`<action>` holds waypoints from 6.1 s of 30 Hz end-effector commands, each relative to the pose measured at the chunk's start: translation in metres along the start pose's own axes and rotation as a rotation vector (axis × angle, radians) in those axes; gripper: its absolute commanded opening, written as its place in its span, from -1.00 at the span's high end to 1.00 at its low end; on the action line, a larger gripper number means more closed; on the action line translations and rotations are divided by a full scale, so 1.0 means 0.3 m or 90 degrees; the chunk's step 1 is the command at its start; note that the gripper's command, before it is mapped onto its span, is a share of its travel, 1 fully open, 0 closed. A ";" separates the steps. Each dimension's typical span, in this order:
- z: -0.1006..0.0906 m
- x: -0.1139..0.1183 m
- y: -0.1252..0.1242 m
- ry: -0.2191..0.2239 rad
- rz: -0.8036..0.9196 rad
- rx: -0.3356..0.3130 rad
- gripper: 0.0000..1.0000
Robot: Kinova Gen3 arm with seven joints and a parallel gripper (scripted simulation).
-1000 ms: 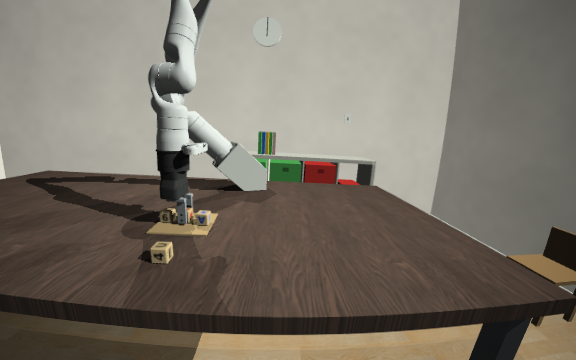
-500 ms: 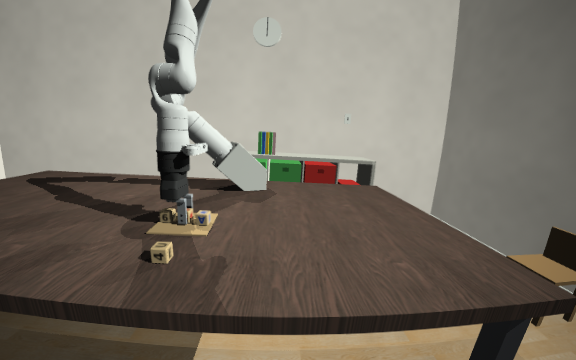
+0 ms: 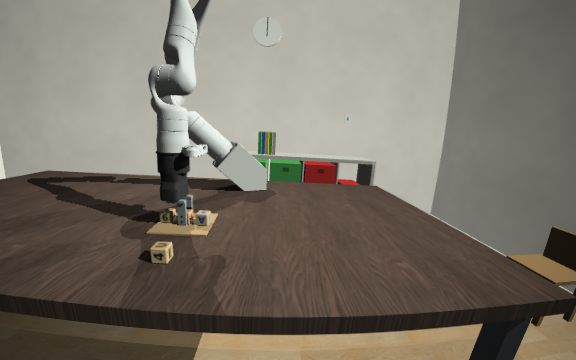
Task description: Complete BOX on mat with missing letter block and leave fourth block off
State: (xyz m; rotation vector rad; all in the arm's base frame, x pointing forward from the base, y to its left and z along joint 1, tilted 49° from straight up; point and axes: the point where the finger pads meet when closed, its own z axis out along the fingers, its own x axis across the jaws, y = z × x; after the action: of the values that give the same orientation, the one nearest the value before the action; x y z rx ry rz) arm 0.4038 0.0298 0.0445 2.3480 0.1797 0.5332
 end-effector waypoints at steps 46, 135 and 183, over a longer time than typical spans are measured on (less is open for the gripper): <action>-0.001 0.001 0.000 0.000 0.000 0.000 -0.62; -0.471 0.001 0.000 0.000 0.000 0.000 -1.00; -0.592 0.001 0.000 0.000 0.000 0.000 -1.00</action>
State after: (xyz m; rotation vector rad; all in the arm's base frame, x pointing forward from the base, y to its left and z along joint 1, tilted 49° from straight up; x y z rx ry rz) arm 0.3283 0.1392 0.1620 2.3480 0.1787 0.5328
